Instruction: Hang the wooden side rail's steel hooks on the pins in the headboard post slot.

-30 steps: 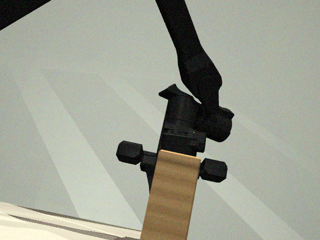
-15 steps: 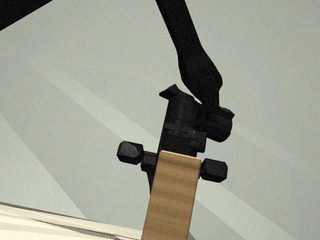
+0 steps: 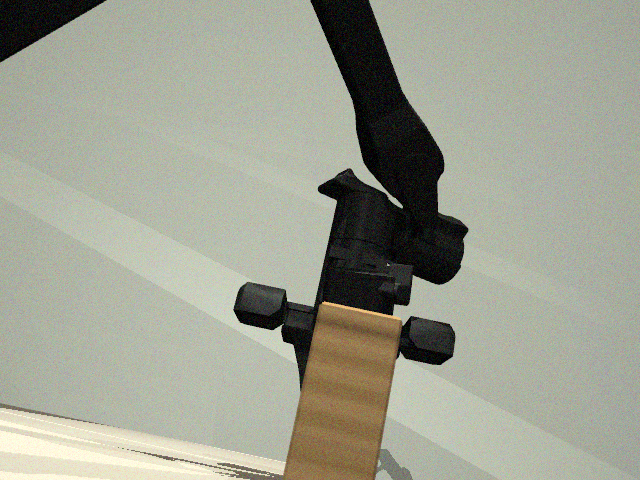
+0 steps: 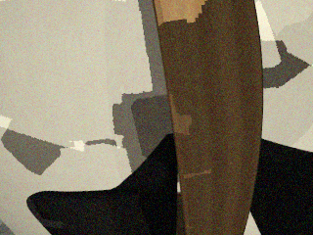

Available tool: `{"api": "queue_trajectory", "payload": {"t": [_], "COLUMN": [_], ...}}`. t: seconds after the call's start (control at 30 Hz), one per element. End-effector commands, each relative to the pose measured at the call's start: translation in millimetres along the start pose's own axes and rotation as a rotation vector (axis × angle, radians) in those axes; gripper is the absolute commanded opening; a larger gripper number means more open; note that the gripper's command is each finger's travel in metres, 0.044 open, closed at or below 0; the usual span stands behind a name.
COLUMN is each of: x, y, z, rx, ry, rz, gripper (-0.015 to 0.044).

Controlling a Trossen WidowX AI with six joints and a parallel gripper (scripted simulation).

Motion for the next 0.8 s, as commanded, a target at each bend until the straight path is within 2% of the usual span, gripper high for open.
{"api": "queue_trajectory", "payload": {"t": [0.0, 0.77], "x": [4.1, 3.6], "y": [0.4, -1.1], "z": [4.4, 7.3], "rx": [0.003, 0.003], "ry": [0.002, 0.002], "rz": [-0.015, -0.015], "gripper": [0.0, 0.0]}}
Point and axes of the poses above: the point midway between the two fingers, 35 mm back from their tips, its own x axis back along the fingers, its own y axis across the jaws, z = x × y, the point moved 5 cm from there along x, back along the fingers, and after that the axes turned 10 degrees about x, right-handed, at the moved point
